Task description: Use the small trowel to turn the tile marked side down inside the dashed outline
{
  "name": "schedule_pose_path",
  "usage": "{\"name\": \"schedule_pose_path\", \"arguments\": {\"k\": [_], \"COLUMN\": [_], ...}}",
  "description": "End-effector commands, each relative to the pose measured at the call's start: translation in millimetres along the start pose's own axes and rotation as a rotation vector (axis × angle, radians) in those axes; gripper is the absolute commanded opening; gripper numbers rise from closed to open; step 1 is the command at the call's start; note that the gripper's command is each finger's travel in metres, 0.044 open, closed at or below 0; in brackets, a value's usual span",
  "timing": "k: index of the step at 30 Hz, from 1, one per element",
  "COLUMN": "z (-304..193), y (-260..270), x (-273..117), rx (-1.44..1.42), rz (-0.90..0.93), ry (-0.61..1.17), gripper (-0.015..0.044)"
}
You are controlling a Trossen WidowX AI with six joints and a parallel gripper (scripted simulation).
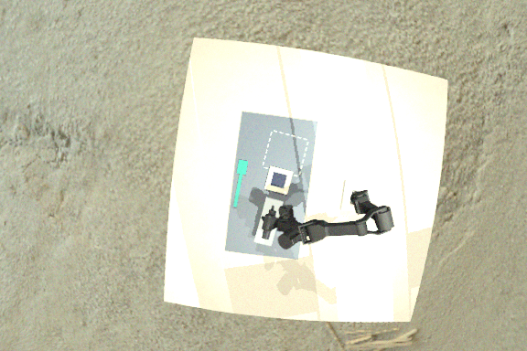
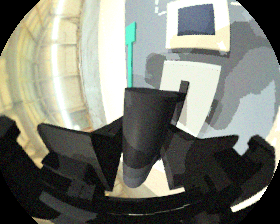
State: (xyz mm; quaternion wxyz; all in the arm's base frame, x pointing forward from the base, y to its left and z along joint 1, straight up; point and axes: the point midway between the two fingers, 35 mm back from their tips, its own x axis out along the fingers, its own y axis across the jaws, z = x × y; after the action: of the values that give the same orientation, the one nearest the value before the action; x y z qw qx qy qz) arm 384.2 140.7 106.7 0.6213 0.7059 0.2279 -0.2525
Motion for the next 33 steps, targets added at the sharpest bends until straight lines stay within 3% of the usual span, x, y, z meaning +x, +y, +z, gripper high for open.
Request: {"name": "schedule_pose_path", "arguments": {"k": [1,33], "z": [12.0,19.1], "y": [7.6,-28.9], "x": [0.6,20.2], "rx": [0.011,0.014], "rz": [0.021,0.023], "ry": [0.014,0.016], "gripper": [0.0,0.0]}}
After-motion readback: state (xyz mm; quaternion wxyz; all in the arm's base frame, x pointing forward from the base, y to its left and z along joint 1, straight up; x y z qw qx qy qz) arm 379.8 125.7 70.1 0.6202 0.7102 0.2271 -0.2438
